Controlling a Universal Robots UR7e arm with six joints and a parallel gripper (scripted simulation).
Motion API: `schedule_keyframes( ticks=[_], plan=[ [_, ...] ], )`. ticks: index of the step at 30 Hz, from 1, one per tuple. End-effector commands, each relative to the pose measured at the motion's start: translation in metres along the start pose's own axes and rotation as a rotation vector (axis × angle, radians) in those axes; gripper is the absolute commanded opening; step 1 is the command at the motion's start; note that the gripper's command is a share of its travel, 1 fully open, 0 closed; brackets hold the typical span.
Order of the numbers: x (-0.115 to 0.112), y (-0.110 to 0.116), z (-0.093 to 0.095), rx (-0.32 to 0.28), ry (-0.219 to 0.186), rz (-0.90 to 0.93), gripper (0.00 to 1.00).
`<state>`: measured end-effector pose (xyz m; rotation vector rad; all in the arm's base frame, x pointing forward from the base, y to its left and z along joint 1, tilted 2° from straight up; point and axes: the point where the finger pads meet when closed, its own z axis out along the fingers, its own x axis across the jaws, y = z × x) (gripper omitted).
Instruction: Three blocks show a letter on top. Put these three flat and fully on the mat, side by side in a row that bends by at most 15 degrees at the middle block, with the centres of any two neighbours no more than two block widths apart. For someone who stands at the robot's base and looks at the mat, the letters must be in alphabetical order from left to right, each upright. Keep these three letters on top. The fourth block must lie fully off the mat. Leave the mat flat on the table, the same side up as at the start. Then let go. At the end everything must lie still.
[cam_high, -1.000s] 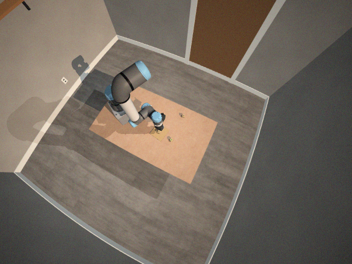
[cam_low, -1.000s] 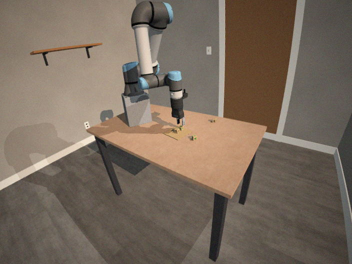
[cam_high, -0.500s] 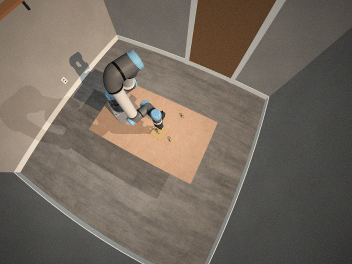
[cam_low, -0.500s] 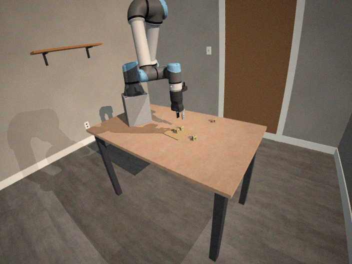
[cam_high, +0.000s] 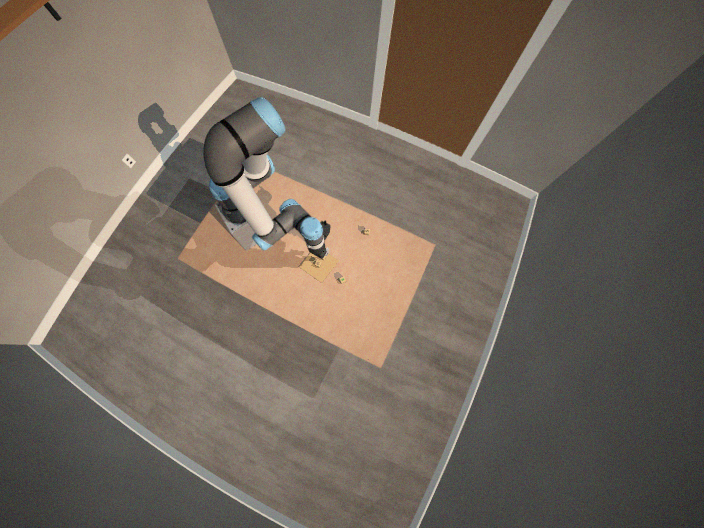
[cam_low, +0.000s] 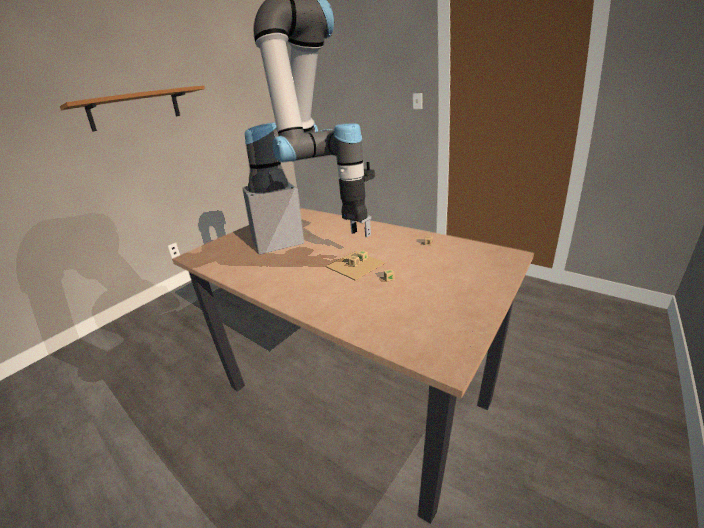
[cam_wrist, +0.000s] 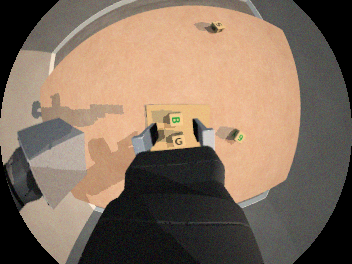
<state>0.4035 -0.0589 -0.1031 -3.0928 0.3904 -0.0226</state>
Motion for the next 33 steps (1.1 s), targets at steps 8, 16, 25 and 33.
schedule_keyframes(
  ticks=[8,16,25,33],
  plan=[
    [0.0004,0.0001,-0.0004,0.0,0.001,0.0,1.0],
    [0.0003,0.0001,-0.0004,0.0,0.001,-0.005,1.0],
    [-0.0002,0.0008,-0.0002,0.0,0.001,-0.063,1.0],
    [-0.0018,0.0034,0.0004,0.0,0.001,-0.237,1.0]
  ],
)
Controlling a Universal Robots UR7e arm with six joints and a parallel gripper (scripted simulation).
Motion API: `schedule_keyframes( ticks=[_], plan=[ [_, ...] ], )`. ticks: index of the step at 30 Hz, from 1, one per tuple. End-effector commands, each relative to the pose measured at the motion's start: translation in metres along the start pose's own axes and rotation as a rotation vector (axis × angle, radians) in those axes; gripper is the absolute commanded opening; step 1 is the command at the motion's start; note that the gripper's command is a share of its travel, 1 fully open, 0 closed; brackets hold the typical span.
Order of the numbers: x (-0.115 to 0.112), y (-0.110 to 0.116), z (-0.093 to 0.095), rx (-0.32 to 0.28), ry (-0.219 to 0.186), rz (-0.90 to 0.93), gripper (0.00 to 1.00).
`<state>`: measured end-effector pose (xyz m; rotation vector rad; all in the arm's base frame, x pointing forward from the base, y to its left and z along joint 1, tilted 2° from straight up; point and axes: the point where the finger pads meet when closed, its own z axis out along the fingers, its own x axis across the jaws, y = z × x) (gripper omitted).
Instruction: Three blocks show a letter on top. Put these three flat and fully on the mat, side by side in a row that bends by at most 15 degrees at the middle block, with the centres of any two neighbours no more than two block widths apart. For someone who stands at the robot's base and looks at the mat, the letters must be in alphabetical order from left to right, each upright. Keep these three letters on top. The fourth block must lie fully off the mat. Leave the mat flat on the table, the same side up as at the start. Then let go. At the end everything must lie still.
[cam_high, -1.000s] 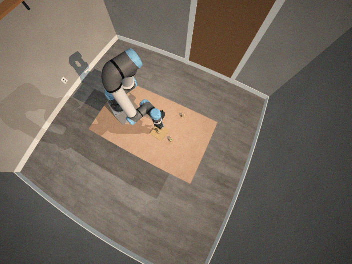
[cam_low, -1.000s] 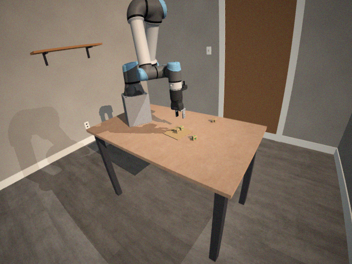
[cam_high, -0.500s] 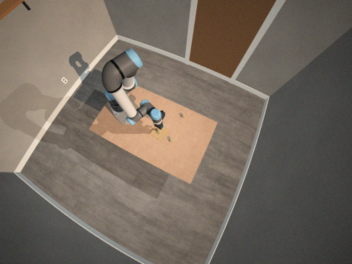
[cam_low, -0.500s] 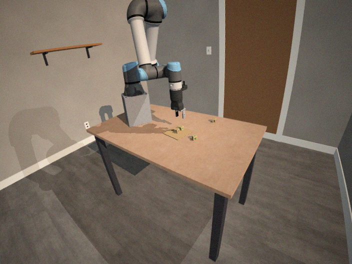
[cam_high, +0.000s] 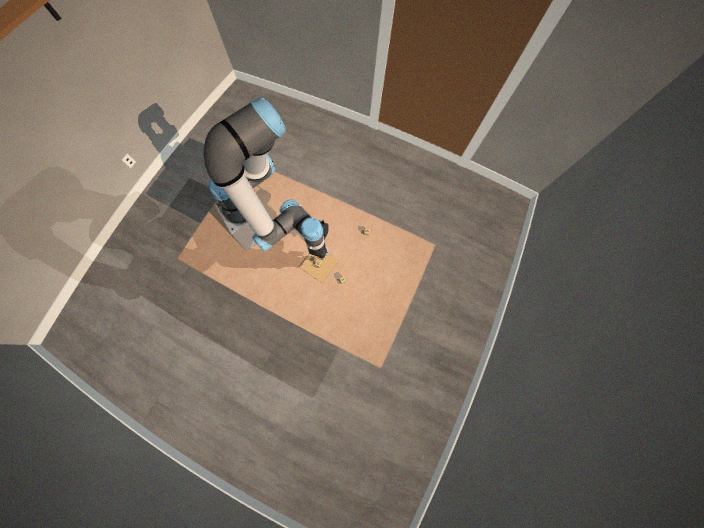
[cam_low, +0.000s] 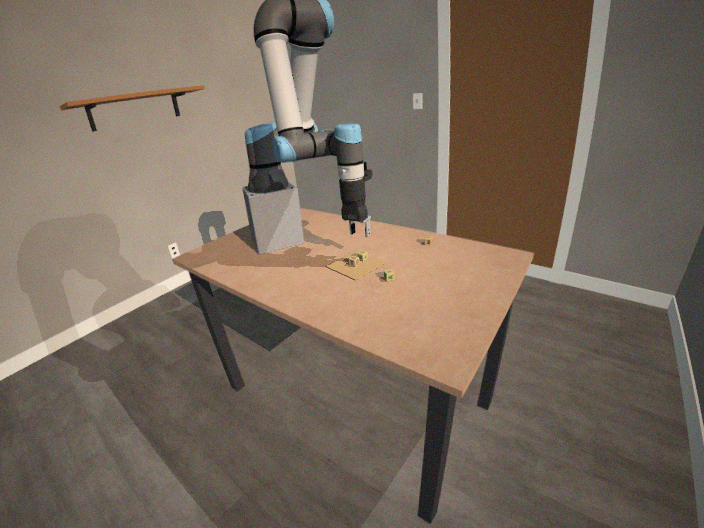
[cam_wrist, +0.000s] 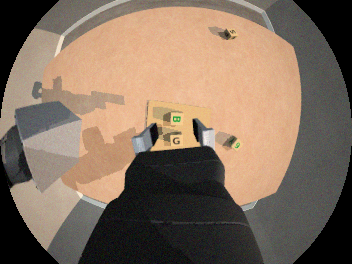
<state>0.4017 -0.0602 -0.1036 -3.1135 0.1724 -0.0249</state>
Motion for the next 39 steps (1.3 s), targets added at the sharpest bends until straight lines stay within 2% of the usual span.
schedule_keyframes(
  ticks=[1,39],
  plan=[
    [-0.001,0.002,0.0,-0.001,0.001,-0.096,1.0],
    [-0.007,0.027,0.003,-0.001,0.001,-1.067,1.0]
  ],
)
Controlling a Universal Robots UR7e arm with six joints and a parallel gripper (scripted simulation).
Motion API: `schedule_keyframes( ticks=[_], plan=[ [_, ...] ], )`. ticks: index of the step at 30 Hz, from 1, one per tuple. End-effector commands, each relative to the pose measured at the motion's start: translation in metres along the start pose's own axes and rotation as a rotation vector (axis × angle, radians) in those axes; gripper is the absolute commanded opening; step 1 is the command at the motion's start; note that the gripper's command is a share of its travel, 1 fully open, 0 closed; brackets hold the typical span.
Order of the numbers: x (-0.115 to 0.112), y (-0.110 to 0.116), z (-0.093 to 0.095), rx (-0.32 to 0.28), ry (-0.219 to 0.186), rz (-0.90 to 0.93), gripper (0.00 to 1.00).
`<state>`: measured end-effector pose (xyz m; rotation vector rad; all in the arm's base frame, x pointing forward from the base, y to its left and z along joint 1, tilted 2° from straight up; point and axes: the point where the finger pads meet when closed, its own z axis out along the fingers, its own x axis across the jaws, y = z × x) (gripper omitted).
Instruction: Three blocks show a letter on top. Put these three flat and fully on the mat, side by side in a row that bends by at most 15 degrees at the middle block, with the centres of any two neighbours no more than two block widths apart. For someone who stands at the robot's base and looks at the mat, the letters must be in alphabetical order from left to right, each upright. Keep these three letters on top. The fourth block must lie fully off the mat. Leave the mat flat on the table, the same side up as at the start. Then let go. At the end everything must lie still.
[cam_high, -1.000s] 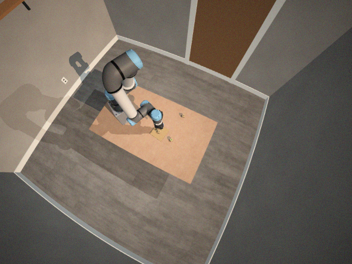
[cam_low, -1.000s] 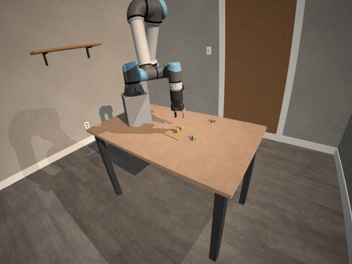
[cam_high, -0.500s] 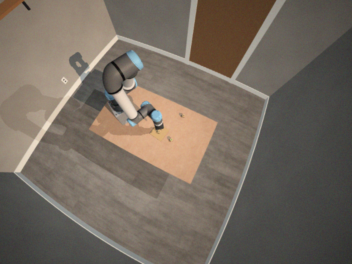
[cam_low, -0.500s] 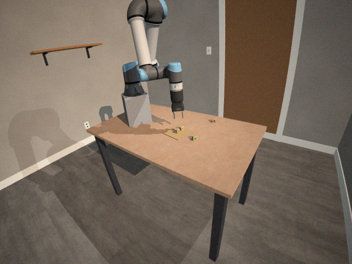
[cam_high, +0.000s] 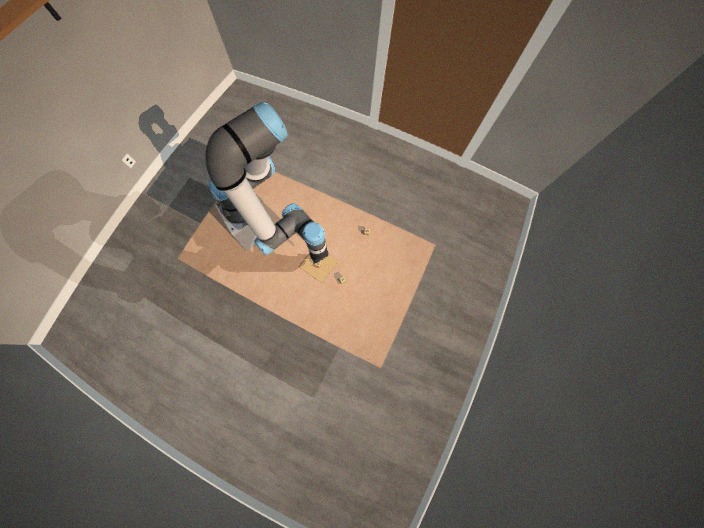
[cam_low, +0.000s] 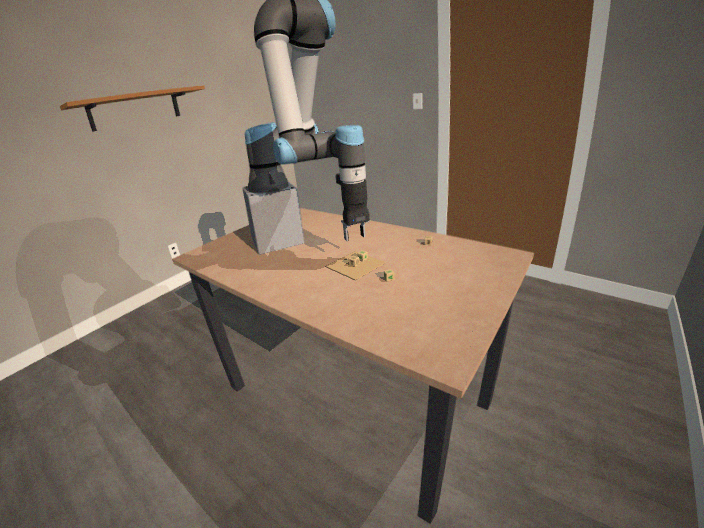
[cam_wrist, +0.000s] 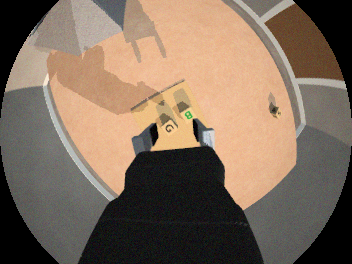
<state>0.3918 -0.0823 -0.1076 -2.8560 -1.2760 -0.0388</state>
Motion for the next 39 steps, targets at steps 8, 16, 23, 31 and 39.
schedule_keyframes(
  ticks=[8,16,23,31,39],
  plan=[
    [-0.009,0.008,0.001,-0.001,0.0,-0.328,1.0],
    [-0.012,0.012,0.001,-0.001,0.0,-0.458,1.0],
    [-0.014,0.014,0.002,-0.001,0.0,-0.529,1.0],
    [-0.015,0.014,0.002,-0.001,0.0,-0.543,1.0],
    [-0.015,0.014,0.002,-0.001,0.0,-0.543,0.79]
  ],
)
